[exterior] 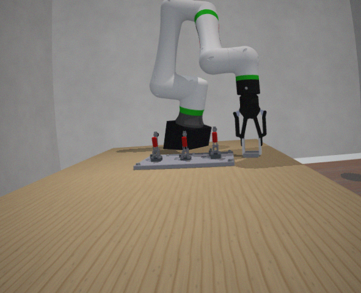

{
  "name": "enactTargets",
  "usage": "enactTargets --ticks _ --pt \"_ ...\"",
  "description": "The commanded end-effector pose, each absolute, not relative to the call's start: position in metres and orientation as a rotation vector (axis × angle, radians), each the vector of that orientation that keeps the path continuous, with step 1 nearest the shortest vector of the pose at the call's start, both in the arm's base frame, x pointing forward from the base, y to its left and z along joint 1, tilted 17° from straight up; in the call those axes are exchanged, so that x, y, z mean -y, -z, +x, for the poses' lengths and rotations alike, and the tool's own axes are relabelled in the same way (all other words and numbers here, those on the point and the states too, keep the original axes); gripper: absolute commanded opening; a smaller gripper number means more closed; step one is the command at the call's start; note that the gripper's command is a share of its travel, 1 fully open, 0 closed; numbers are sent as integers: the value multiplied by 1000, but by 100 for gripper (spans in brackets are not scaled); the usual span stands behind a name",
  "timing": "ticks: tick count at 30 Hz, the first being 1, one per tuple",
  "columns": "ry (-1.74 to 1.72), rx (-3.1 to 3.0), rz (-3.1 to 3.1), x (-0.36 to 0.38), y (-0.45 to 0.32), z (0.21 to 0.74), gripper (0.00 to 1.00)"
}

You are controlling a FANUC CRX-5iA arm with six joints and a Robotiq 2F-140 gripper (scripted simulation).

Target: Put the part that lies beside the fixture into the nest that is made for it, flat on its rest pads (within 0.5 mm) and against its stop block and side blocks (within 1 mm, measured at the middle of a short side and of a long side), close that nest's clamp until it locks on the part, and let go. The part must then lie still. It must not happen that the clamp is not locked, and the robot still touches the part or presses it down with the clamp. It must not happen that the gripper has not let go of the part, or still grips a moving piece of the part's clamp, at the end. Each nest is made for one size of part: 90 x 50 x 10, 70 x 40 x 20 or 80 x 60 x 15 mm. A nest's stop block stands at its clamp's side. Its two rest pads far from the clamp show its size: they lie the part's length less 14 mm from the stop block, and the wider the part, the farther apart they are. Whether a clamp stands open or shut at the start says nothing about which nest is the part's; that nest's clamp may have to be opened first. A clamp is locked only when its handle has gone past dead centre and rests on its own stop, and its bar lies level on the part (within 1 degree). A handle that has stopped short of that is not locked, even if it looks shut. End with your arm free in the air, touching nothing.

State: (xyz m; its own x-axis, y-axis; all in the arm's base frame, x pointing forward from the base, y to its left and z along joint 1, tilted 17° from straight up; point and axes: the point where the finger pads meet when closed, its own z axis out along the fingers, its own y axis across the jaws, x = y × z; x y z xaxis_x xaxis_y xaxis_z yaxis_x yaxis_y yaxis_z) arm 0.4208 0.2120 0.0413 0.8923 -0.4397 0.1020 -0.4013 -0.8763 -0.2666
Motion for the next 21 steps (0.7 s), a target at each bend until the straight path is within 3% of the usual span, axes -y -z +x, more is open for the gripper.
enactTargets --ticks 1,21 --pt "234 -636 -2821 -212 -41 421 0" --pt "234 -636 -2821 -206 -70 415 0"
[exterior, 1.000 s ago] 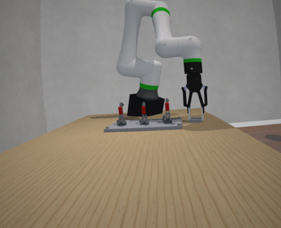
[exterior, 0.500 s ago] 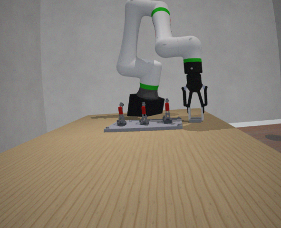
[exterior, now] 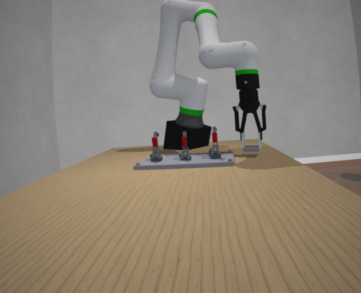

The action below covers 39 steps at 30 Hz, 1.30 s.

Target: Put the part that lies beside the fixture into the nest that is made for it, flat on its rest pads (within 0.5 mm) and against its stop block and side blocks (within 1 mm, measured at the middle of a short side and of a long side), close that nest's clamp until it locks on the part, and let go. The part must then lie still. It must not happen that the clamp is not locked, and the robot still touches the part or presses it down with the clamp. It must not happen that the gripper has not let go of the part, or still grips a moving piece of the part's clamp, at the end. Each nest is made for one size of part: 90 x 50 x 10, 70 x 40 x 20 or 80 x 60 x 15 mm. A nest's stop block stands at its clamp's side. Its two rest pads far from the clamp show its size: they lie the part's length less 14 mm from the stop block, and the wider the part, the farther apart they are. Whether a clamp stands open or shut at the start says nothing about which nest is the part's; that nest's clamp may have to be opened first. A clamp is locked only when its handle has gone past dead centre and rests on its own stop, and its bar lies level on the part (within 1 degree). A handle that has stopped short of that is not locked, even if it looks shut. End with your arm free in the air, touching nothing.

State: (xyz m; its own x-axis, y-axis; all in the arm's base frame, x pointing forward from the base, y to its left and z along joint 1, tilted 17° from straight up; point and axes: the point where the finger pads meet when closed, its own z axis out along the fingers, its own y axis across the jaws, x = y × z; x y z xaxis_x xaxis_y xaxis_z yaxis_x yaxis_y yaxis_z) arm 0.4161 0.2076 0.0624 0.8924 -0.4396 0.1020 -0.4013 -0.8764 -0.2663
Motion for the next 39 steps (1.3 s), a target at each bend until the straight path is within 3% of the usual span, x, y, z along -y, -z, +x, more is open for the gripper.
enactTargets --ticks 1,23,39 --pt "234 -636 -2821 -205 -73 414 0" --pt "234 -636 -2821 -191 -145 398 0" --pt "234 -636 -2821 -188 -156 396 0"
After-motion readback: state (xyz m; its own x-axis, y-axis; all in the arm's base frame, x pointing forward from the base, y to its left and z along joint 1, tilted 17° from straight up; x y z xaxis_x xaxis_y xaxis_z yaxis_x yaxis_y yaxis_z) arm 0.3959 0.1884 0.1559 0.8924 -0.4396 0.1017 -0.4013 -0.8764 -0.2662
